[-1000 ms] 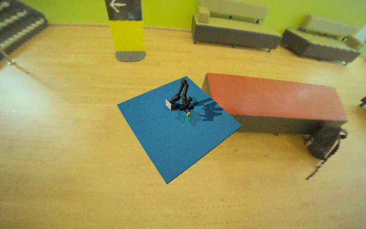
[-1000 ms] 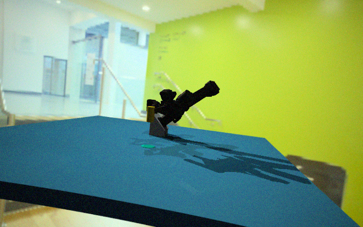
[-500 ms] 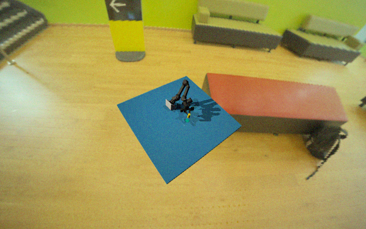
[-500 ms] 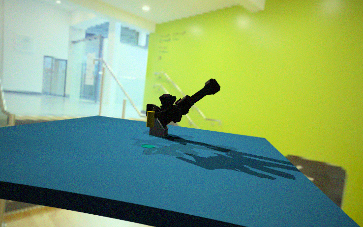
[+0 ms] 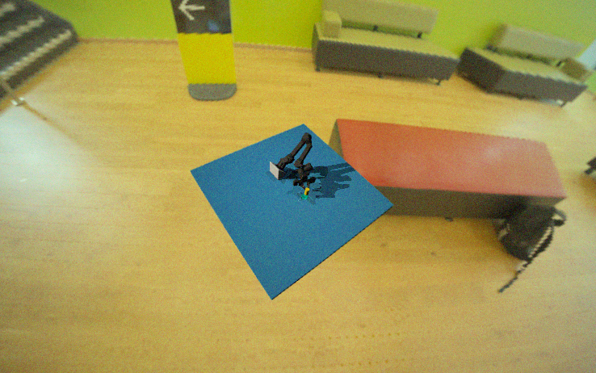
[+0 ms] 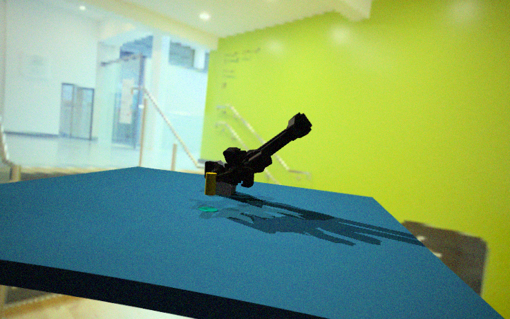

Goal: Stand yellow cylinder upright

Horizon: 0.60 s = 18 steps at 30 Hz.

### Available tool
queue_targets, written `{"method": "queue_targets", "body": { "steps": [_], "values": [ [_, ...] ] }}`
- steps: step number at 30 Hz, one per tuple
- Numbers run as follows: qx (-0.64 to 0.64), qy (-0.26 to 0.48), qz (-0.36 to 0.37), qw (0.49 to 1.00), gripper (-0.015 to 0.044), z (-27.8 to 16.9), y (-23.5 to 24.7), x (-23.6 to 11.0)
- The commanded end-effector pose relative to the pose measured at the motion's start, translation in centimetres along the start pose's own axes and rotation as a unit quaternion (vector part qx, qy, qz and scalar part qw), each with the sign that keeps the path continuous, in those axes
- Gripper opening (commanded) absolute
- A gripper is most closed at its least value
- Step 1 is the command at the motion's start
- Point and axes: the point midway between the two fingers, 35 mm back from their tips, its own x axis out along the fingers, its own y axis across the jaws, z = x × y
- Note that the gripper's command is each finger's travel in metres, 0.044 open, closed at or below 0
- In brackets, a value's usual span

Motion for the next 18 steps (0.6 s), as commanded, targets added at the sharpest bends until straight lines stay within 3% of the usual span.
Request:
{"method": "queue_targets", "body": {
  "steps": [1,18],
  "values": [
    [-0.001,0.001,-0.006,1.0,0.0105,-1.1,-0.5,-0.1],
    [-0.001,0.001,-0.001,1.0,0.0105,-4.3,-0.7,-0.4]
  ]
}}
